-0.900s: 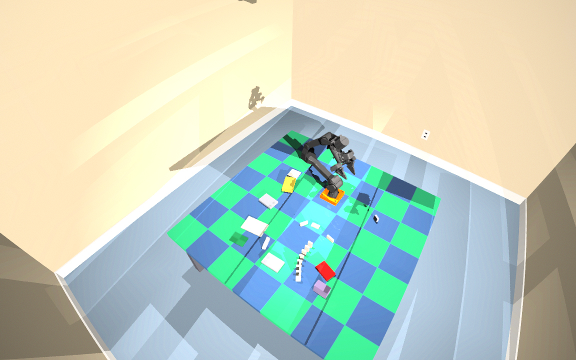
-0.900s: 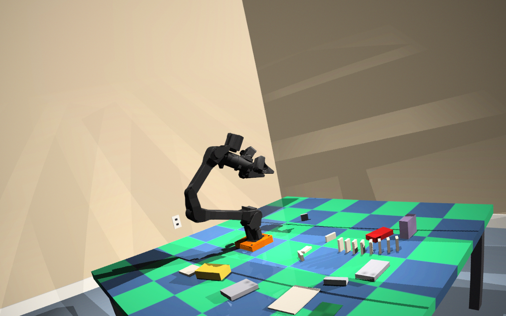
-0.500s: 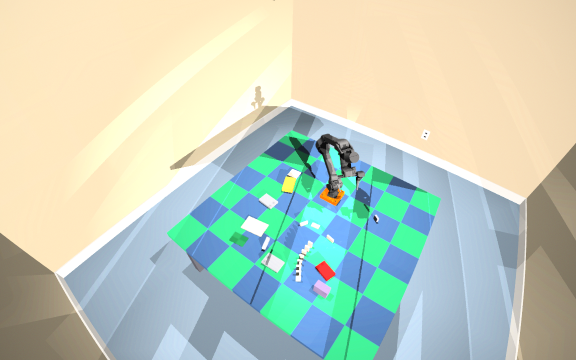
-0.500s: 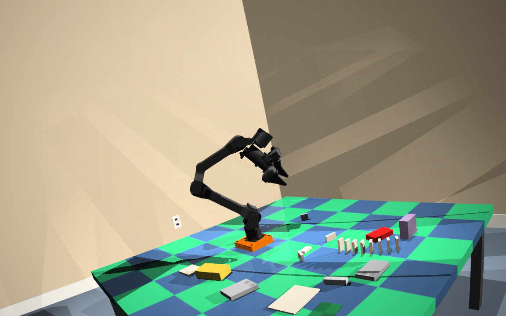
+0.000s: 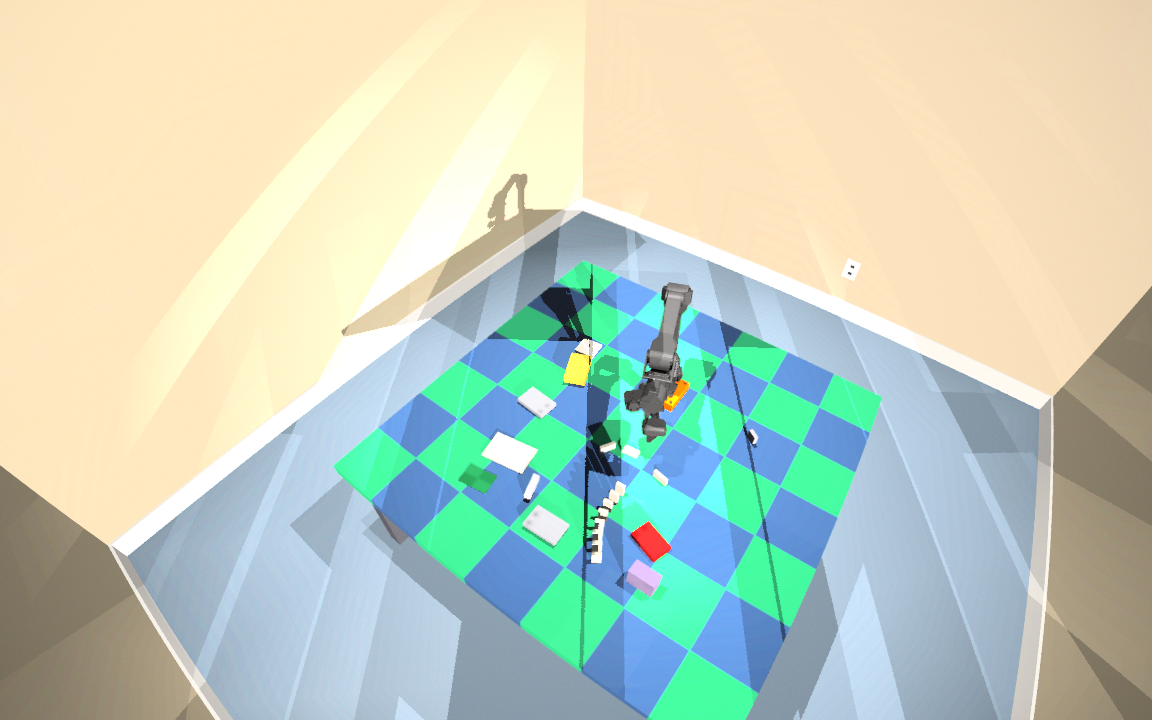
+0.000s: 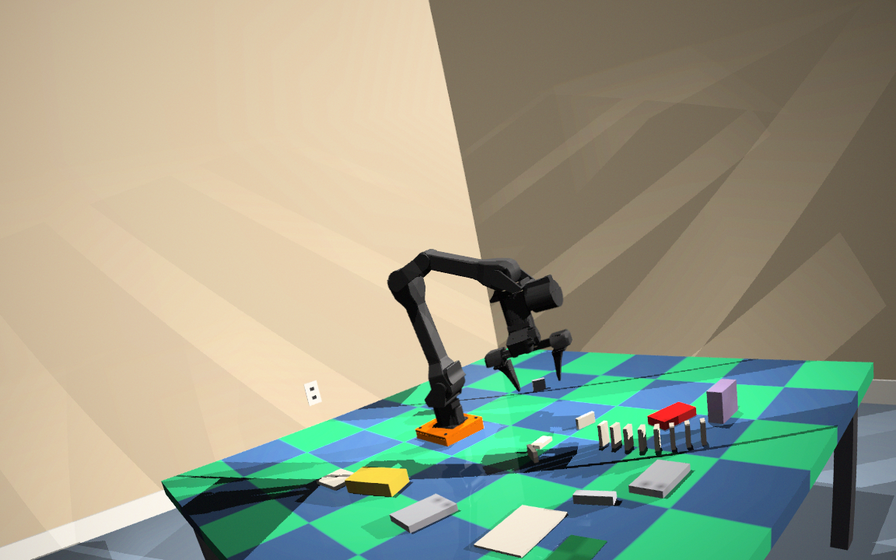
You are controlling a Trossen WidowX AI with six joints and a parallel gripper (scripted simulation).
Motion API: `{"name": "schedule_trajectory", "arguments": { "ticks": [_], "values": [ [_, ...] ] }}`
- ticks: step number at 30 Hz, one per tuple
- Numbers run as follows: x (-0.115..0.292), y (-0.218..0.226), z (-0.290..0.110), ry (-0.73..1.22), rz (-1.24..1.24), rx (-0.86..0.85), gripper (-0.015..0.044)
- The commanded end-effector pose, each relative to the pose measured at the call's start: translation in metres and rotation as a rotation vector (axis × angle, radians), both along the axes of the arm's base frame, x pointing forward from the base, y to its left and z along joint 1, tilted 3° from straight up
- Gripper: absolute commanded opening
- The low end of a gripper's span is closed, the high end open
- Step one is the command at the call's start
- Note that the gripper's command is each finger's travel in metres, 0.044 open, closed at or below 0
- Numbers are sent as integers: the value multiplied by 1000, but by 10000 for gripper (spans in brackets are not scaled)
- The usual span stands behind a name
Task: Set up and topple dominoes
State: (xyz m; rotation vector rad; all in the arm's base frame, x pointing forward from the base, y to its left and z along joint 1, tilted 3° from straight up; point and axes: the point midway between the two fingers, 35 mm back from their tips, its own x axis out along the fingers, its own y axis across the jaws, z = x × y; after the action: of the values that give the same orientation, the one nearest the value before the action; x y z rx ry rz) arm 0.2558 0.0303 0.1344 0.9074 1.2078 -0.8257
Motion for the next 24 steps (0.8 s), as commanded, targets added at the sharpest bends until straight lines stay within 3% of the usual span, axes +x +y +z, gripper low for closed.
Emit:
{"name": "schedule_trajectory", "arguments": {
  "ticks": [1, 10, 18, 24],
  "values": [
    [15, -46, -40, 117, -444, 36, 440],
    [13, -52, -43, 123, -467, 37, 440],
    [14, -56, -102, 123, -467, 37, 440],
    [11, -58, -108, 123, -467, 36, 440]
  ]
}}
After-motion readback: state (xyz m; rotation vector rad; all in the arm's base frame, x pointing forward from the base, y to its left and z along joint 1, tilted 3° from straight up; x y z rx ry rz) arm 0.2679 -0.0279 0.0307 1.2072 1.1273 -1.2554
